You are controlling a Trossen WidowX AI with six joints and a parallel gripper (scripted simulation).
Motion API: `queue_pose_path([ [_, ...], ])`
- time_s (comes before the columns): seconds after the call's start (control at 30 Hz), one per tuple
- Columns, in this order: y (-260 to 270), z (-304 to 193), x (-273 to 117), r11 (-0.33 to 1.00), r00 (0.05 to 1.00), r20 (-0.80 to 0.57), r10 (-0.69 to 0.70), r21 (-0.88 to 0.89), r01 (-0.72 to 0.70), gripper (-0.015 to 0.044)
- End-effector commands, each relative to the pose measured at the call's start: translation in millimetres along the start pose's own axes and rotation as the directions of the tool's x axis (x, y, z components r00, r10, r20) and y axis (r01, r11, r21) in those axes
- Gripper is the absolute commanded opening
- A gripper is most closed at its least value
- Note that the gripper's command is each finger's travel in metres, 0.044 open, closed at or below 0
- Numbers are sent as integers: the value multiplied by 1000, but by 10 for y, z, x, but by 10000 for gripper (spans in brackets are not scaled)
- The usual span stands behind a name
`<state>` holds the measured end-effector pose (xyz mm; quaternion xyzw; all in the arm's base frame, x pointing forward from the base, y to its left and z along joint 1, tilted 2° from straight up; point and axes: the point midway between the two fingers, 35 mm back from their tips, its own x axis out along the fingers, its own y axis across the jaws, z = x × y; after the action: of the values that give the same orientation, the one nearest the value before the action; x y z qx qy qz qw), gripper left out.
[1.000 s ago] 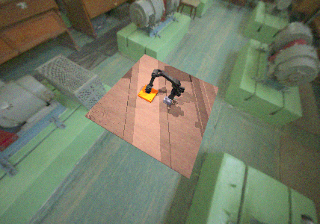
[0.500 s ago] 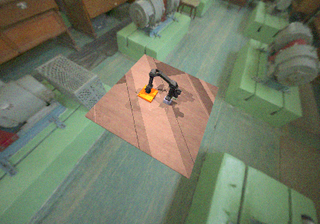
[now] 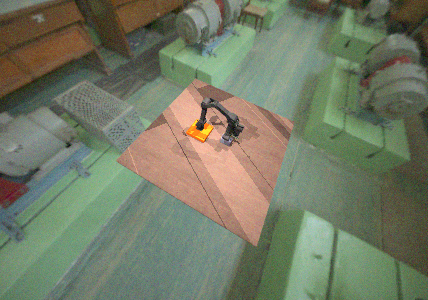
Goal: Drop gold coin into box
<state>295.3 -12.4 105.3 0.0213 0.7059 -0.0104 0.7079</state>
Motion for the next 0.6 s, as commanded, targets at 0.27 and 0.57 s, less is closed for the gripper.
queue_pose_path([
  [0.27,-36,-27,-12,1000,1000,0,-1,-7,1,0],
  [0.57,-27,-14,-6,1000,1000,1,0,2,0,0],
])
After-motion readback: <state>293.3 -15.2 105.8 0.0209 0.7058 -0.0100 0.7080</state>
